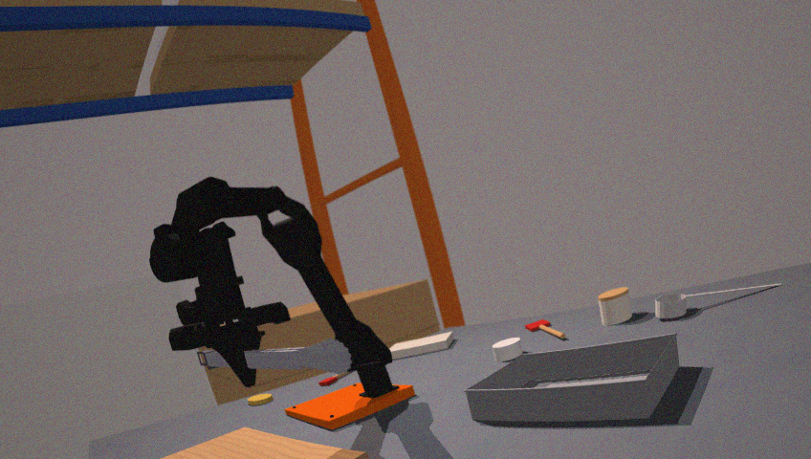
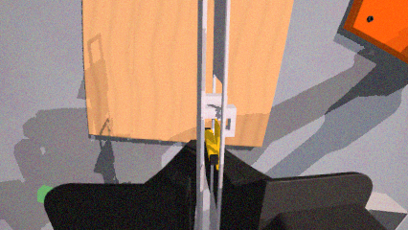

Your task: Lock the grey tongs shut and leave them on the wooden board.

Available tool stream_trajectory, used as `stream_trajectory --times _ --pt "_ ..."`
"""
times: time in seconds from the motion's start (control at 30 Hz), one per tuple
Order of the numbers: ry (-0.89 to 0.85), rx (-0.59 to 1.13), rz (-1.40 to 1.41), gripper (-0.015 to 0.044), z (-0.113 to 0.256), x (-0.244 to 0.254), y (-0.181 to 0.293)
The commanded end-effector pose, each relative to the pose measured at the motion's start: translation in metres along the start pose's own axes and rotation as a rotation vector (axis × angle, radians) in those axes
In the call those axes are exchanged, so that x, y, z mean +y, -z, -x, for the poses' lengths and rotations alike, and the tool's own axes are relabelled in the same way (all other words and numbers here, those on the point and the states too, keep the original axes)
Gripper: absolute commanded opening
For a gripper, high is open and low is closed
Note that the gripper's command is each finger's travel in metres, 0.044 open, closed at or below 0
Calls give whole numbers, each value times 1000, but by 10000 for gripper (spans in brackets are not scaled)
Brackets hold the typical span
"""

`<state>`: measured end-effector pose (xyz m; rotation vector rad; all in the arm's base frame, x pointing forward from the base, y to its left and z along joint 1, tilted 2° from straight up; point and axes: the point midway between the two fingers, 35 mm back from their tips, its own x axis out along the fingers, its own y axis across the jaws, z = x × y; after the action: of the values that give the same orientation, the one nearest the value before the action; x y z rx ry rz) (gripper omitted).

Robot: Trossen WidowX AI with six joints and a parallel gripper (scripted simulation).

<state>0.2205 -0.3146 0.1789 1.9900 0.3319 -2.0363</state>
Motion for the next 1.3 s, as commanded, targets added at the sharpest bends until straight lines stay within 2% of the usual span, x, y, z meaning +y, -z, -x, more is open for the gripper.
stream_trajectory --times 0.0,0.4,0.7,1.0,1.27 --pt "-14 -2 -90 -150 4 3 -27" --pt "-13 -7 -336 -150 4 2 -104" --pt "2 24 -343 -150 1 0 -108" --pt "86 309 -293 -150 -17 -10 -107" --pt "85 598 -268 -150 -22 -15 -108"
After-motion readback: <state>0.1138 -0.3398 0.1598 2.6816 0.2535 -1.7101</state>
